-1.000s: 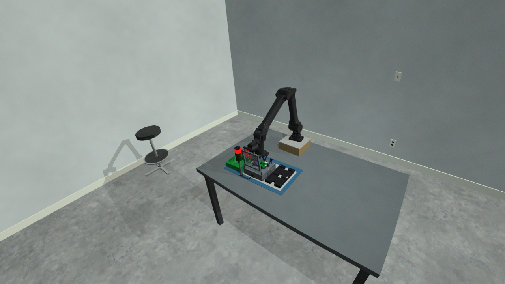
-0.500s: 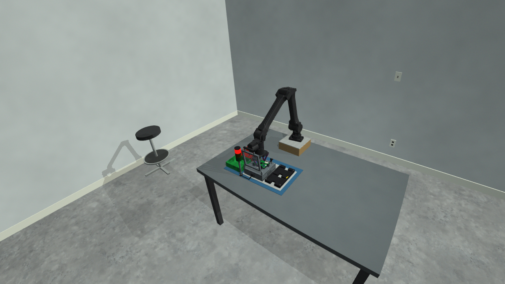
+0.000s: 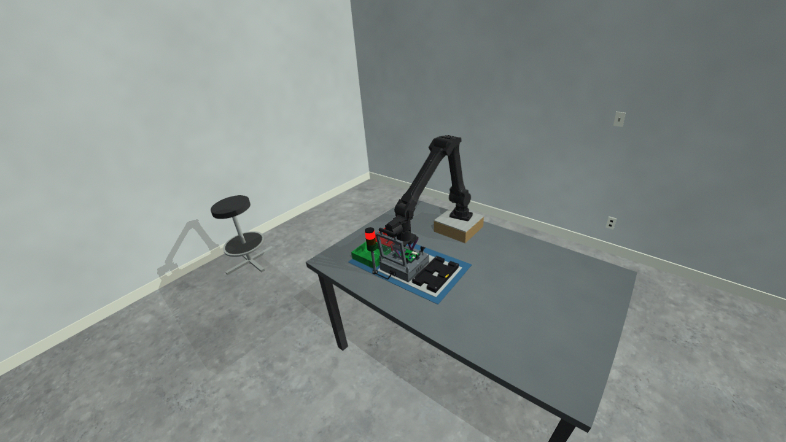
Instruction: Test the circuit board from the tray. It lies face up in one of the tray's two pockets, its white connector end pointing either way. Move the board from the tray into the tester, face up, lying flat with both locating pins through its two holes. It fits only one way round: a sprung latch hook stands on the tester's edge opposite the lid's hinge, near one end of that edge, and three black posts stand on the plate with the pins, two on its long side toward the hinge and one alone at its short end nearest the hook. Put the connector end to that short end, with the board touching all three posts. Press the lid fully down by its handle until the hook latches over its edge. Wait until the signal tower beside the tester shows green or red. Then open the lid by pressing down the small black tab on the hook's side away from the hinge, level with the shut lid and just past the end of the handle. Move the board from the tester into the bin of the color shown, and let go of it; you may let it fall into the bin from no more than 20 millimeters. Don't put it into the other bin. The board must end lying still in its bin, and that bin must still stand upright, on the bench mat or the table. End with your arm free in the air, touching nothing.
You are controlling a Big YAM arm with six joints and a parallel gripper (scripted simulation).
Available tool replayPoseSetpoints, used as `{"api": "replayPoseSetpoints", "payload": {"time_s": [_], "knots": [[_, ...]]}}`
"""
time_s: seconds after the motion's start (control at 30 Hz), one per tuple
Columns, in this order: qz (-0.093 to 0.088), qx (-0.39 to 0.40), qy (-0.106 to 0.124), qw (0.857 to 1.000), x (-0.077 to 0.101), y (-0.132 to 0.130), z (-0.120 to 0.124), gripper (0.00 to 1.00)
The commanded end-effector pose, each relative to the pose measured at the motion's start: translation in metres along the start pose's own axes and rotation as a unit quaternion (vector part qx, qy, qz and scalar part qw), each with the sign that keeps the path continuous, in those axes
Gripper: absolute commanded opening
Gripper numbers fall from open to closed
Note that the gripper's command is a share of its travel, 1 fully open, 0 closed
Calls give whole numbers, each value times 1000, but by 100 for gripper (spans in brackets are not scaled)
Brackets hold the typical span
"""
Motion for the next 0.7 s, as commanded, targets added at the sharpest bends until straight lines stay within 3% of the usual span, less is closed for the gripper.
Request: {"api": "replayPoseSetpoints", "payload": {"time_s": [0.0,0.67], "knots": [[-1,-2,-2,1000,-3,5,-9,92],[-4,-2,-2,1000,3,10,-9,92]]}}
Point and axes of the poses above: the point where the finger pads meet when closed, its own x axis back along the fingers, its own y axis across the jaws, z = x × y, the point moved 1 cm from there along x, back along the fingers, and after that the axes turned 11 degrees about -x, right-handed, at the moved point
